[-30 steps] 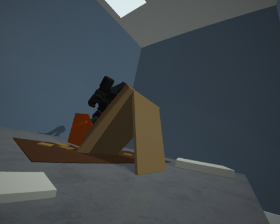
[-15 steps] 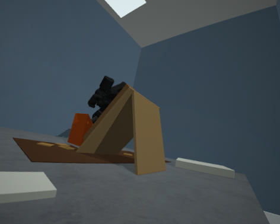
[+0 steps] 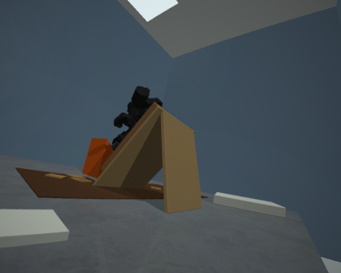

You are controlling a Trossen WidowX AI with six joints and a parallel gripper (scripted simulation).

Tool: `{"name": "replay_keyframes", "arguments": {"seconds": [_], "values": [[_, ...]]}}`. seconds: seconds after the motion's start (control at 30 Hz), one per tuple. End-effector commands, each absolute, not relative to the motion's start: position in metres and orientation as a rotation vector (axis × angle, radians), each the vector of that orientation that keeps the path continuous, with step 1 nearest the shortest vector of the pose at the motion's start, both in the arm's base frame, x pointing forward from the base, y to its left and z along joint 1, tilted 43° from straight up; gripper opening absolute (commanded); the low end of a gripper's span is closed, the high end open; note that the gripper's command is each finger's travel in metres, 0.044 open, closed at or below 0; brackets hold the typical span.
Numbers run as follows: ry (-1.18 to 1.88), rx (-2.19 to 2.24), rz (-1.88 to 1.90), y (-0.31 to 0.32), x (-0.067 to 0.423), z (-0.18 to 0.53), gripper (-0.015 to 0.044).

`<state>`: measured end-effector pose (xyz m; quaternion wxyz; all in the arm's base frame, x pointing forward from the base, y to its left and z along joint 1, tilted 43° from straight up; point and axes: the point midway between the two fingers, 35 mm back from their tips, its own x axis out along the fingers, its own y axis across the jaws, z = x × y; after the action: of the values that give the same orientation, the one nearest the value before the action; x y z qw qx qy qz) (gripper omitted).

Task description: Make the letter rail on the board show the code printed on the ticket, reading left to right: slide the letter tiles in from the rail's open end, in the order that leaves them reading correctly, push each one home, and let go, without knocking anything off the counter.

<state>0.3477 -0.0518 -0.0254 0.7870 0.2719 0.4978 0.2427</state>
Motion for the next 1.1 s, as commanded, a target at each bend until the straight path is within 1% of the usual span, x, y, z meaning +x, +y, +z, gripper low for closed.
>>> {"name": "replay_keyframes", "arguments": {"seconds": [0.0, 1.07], "values": [[1.388, 0.476, 0.689, -0.0291, 0.3483, 0.0040, 0.0000], [1.387, 0.476, 0.689, -0.0251, 0.3536, 0.0018, 0.0000]]}}
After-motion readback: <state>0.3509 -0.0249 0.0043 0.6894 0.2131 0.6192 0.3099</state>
